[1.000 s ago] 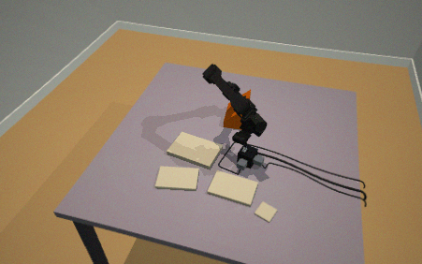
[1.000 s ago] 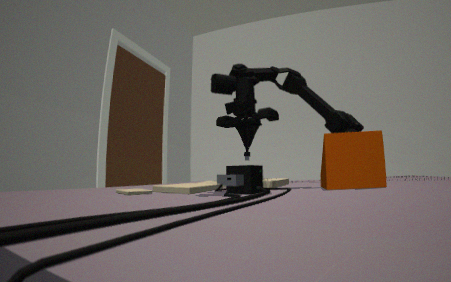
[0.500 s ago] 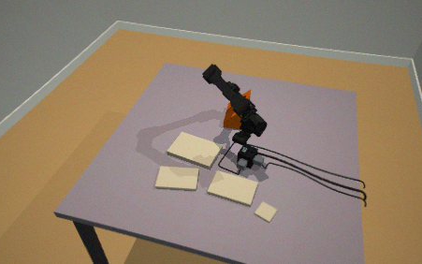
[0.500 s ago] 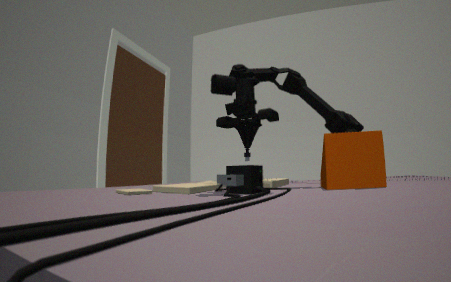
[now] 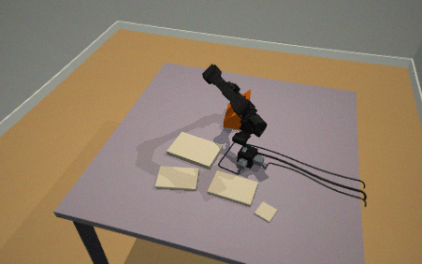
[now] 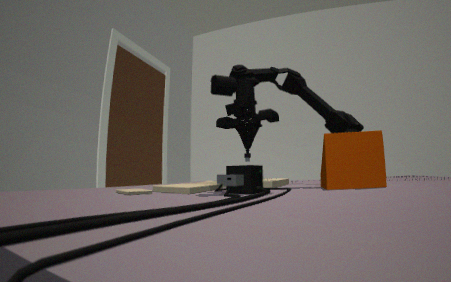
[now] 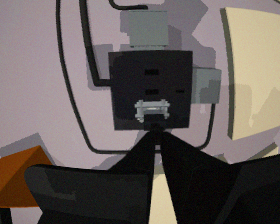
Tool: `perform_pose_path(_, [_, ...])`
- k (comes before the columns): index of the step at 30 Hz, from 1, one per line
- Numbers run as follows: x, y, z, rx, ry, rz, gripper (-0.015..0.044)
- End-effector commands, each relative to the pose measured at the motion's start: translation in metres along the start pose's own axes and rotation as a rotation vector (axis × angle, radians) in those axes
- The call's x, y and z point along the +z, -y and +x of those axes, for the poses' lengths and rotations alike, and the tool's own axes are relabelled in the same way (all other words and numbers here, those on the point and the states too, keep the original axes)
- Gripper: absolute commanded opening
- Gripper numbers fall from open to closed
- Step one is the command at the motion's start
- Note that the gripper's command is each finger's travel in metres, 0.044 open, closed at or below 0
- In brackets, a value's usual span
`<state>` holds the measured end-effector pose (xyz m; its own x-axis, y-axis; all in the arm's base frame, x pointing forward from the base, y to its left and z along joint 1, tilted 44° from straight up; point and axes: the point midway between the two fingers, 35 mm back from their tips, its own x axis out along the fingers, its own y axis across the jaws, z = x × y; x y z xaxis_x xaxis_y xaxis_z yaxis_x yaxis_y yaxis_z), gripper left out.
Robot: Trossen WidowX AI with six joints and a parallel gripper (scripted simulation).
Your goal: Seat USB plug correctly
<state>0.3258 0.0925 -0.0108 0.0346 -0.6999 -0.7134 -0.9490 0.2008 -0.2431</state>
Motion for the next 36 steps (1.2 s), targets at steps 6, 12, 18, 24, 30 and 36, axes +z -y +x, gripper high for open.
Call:
perform_pose_path(6, [-0.0006, 0.0005, 0.0015, -0.004, -0.005, -0.012, 0.0000])
perform_pose_path(12, [-0.0009, 0.0005, 0.0022, -0.004, -0.007, -0.015, 0.0000])
perform_pose_path(18, [-0.0013, 0.0006, 0.0030, -0.004, -0.008, -0.019, 0.0000])
perform_pose_path(24, [-0.0016, 0.0006, 0.0037, -0.004, -0.010, -0.023, 0.0000])
perform_pose_path(30, [-0.0019, 0.0007, 0.0044, -0.004, -0.012, -0.026, 0.0000])
perform_pose_path(36, [-0.0020, 0.0007, 0.0051, -0.004, -0.013, -0.027, 0.0000])
